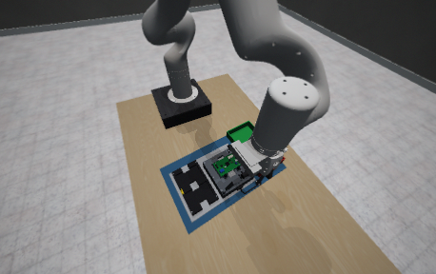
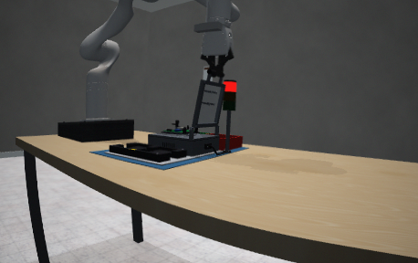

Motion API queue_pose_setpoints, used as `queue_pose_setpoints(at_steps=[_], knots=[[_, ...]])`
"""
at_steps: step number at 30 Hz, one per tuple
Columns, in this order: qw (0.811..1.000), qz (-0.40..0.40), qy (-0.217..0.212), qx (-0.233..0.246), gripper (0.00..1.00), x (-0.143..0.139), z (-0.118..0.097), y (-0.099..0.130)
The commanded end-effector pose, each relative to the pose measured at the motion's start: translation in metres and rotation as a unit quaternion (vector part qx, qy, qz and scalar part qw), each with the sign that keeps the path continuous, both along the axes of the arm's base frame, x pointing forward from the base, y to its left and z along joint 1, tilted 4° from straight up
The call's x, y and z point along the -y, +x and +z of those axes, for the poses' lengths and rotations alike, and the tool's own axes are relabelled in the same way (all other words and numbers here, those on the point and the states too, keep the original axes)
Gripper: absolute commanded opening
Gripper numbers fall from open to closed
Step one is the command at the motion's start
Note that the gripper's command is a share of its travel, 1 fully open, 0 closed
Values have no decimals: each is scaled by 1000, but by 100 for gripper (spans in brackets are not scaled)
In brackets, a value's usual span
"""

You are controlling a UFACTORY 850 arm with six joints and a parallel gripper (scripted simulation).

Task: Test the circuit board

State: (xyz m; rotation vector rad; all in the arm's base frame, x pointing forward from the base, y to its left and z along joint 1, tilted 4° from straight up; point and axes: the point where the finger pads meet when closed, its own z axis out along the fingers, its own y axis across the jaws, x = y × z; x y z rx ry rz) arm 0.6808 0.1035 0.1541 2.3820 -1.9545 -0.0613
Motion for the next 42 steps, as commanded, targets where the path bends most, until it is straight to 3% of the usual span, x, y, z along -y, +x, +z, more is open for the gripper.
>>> queue_pose_setpoints(at_steps=[1, 36, 42], knots=[[1000, 0, 0, 2, 52, 0, 1, 1], [1000, 0, 0, 2, 52, 0, 1, 1], [1000, 0, 0, 2, 52, 0, 10, 2]])
